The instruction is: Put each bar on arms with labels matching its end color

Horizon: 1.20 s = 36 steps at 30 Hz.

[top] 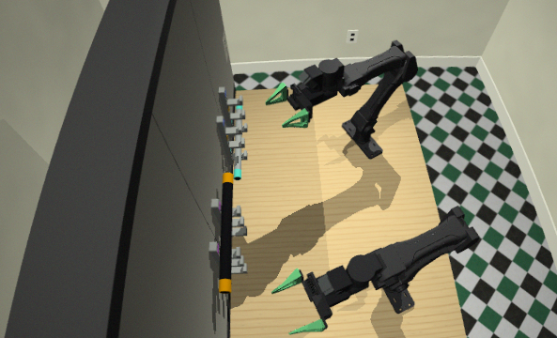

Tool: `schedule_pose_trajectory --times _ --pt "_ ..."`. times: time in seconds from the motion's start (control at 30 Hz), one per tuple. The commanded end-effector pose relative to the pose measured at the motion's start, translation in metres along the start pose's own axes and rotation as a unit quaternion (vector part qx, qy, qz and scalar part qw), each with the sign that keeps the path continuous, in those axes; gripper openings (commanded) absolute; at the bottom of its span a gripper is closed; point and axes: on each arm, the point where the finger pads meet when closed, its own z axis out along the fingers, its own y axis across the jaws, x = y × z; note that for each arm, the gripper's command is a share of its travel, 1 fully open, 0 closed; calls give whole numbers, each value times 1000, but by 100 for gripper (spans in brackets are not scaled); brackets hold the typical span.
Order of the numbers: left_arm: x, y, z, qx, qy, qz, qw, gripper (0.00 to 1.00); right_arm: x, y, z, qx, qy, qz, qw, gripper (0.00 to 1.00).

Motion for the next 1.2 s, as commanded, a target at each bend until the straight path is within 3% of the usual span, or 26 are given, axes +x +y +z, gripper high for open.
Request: schedule_pose_trajectory --times 0.0,0.53,1.17 --pt "-5 0 -1 0 -6 0 1000 100 -5 0 -1 0 -6 0 1000 100" --pt "-5 0 -1 0 -6 0 1000 100 -5 0 -1 0 -6 0 1000 100" --pt "22 -32 -8 18 -19 103 994 100 22 -12 -2 25 24 -101 994 100"
